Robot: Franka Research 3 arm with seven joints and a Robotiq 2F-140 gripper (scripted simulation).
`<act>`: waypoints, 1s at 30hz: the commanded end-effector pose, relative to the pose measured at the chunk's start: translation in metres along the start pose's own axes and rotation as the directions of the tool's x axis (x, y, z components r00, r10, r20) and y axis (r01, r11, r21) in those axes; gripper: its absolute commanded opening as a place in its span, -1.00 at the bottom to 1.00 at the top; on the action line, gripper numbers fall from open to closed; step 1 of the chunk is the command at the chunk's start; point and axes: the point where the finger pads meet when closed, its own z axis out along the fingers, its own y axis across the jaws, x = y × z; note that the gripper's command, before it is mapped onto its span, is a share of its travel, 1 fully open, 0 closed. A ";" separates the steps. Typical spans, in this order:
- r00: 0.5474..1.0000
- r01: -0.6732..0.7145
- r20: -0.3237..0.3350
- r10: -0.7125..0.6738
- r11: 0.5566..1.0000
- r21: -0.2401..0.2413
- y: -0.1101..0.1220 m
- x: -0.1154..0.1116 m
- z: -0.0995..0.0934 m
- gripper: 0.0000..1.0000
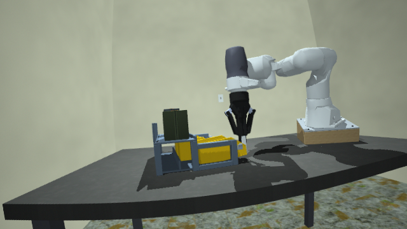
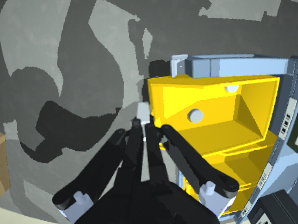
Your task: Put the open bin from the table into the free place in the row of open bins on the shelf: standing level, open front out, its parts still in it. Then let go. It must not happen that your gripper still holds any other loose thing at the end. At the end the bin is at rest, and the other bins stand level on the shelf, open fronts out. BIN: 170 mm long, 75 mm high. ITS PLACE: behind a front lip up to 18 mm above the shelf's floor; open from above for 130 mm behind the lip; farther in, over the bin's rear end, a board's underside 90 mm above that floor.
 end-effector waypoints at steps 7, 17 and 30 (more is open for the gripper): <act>1.000 0.005 -0.003 -0.005 1.000 -0.001 0.002 0.002 -0.001 -1.00; 1.000 0.005 -0.003 -0.005 1.000 -0.001 0.003 0.002 -0.001 -1.00; 1.000 0.005 -0.003 -0.005 1.000 -0.001 0.008 0.002 -0.001 -1.00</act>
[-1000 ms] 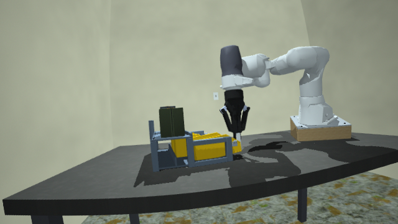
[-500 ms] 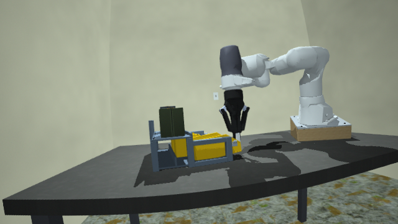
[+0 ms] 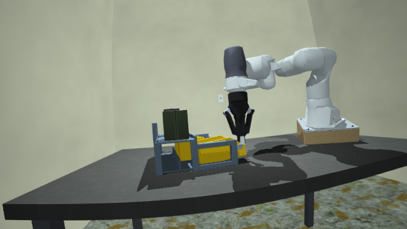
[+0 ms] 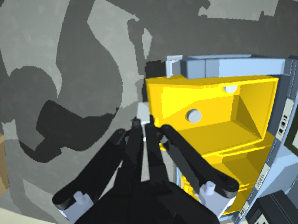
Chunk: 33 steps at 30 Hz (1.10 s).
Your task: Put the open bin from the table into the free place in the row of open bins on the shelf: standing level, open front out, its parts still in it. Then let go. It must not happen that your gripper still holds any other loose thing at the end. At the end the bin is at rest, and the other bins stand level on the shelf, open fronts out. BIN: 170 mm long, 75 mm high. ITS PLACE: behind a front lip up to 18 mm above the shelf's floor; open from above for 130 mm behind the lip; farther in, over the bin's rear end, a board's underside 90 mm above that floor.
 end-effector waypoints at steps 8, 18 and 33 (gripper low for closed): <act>1.000 0.006 -0.003 -0.006 1.000 0.000 0.005 0.001 -0.001 -1.00; 1.000 0.006 -0.003 -0.006 1.000 0.000 0.010 0.001 -0.001 -1.00; 1.000 0.006 -0.003 -0.006 1.000 0.000 0.019 0.001 -0.002 -1.00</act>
